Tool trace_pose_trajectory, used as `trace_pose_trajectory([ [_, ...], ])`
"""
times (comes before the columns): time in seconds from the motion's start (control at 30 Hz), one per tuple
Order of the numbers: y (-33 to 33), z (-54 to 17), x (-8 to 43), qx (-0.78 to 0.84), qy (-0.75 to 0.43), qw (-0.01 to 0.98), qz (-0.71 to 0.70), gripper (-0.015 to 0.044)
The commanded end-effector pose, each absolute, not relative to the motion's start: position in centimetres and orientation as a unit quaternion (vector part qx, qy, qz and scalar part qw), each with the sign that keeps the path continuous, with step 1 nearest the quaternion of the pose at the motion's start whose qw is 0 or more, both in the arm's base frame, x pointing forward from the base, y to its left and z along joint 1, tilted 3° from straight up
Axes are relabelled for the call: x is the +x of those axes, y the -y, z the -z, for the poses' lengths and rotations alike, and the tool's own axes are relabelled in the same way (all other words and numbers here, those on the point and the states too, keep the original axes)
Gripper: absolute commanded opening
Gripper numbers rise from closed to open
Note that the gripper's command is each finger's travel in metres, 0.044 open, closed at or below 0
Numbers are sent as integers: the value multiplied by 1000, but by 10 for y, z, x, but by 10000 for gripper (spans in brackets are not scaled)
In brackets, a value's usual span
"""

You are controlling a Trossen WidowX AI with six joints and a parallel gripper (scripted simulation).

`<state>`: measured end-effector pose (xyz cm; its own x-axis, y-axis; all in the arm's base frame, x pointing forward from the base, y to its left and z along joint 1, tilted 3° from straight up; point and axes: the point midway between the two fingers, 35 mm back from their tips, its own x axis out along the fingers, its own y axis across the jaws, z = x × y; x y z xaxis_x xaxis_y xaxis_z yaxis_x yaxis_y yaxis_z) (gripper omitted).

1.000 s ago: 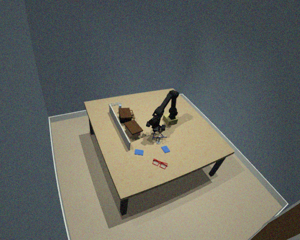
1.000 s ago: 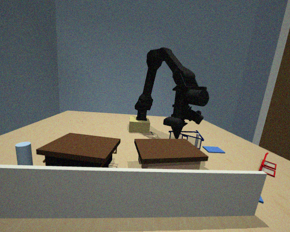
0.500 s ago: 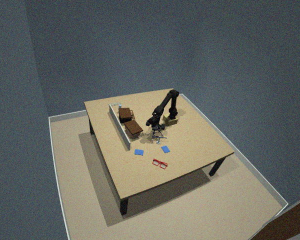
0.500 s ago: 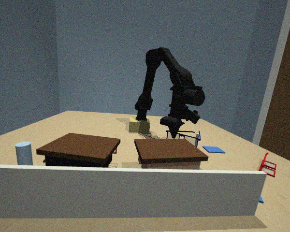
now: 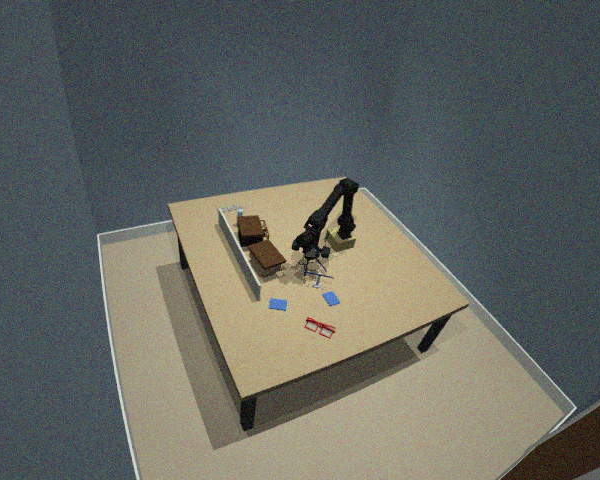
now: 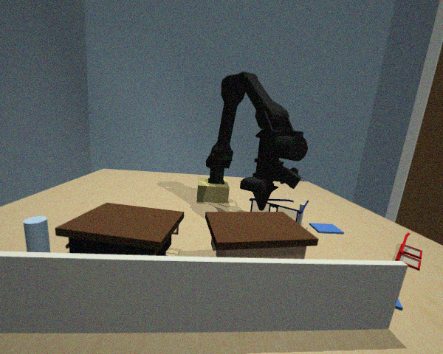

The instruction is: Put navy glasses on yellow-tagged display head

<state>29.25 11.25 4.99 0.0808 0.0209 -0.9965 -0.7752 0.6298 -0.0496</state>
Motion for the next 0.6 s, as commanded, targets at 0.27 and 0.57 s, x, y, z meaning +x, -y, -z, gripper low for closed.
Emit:
trace_pose_trajectory([
  [0.27,-108,-48,289,-310,-610,664,-301,0],
  [0.57,-110,-48,290,-310,-609,664,-301,0],
])
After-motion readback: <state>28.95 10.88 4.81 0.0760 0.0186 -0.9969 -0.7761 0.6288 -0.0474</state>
